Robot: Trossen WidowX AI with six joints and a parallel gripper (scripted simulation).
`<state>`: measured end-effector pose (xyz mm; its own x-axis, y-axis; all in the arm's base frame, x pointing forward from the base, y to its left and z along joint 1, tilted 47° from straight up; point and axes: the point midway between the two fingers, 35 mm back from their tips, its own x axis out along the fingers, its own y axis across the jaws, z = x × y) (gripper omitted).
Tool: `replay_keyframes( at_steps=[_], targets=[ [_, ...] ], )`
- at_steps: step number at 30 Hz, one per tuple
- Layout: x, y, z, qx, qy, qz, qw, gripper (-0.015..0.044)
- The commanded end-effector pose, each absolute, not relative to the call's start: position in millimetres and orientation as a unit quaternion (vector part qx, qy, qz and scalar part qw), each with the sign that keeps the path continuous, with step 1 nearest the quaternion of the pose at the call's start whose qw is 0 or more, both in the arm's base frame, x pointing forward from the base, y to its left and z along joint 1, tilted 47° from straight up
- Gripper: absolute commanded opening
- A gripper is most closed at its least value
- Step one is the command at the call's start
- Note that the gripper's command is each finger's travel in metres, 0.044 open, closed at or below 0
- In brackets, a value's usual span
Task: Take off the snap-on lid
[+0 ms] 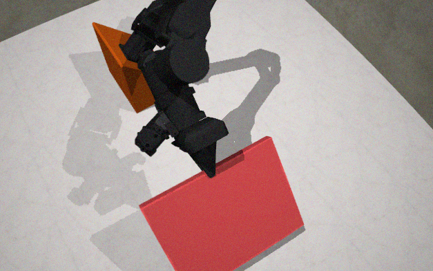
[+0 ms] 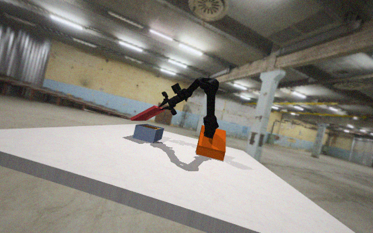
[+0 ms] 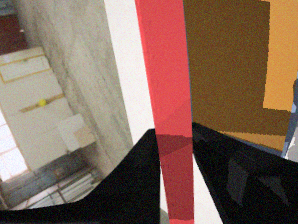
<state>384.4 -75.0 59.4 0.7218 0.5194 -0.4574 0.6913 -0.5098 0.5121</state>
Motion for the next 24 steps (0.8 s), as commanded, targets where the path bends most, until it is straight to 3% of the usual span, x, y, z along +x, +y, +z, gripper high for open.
replay_keyframes(
  at_steps=[1,24],
  targets=[
    [383,-70,64,0.860,0.349,-0.122,0.351,0.0000],
    [376,-39,97,0.861,0.350,-0.122,0.350,0.0000]
  ],
)
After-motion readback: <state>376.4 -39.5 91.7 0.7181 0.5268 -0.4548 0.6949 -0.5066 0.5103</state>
